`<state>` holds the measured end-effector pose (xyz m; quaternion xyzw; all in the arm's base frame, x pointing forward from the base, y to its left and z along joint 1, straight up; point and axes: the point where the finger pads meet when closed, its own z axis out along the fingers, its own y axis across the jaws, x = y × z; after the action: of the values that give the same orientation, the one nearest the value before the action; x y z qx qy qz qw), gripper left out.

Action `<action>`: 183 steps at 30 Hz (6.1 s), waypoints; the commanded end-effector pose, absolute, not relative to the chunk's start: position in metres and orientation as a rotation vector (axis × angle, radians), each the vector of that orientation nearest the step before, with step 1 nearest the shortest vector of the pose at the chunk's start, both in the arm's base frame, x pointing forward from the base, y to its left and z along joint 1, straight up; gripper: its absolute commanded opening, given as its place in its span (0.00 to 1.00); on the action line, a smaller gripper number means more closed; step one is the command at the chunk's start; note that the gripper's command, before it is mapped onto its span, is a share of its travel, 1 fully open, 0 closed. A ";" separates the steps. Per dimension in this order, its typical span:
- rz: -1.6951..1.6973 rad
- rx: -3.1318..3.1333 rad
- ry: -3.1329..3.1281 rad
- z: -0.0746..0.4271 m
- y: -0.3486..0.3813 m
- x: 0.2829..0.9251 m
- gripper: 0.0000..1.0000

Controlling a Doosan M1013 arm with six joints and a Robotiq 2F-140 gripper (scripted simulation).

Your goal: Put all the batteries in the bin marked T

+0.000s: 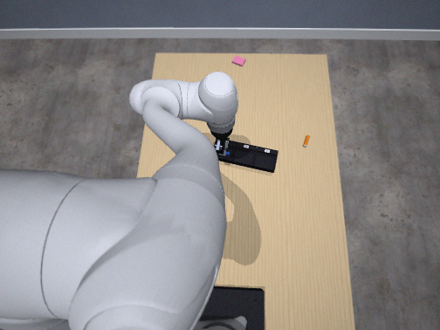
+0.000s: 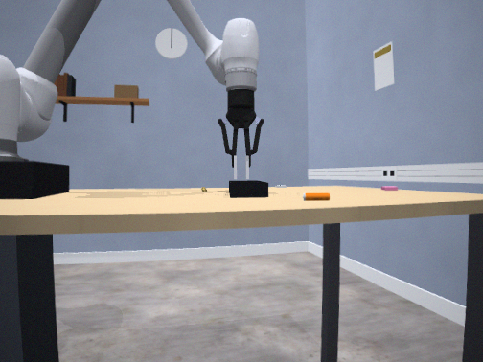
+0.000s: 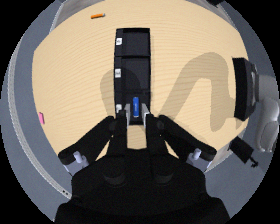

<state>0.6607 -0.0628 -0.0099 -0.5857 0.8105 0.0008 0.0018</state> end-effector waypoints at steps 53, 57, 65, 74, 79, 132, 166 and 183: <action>0.015 0.369 3.109 0.027 -0.362 0.680 0.26; 0.011 0.598 3.077 0.029 -0.395 0.683 0.26; 0.006 0.727 3.053 0.029 -0.406 0.684 0.26; 0.006 0.727 3.053 0.029 -0.403 0.683 0.26; 0.006 0.727 3.053 0.029 -0.402 0.683 0.26; 0.006 0.727 3.053 -0.045 -0.401 0.683 0.26; 0.006 0.727 3.053 -0.042 -0.401 0.683 0.15; 0.006 0.727 3.053 0.008 -0.401 0.683 0.15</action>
<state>0.6824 -0.4010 0.0004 0.2316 0.9728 0.0020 0.0005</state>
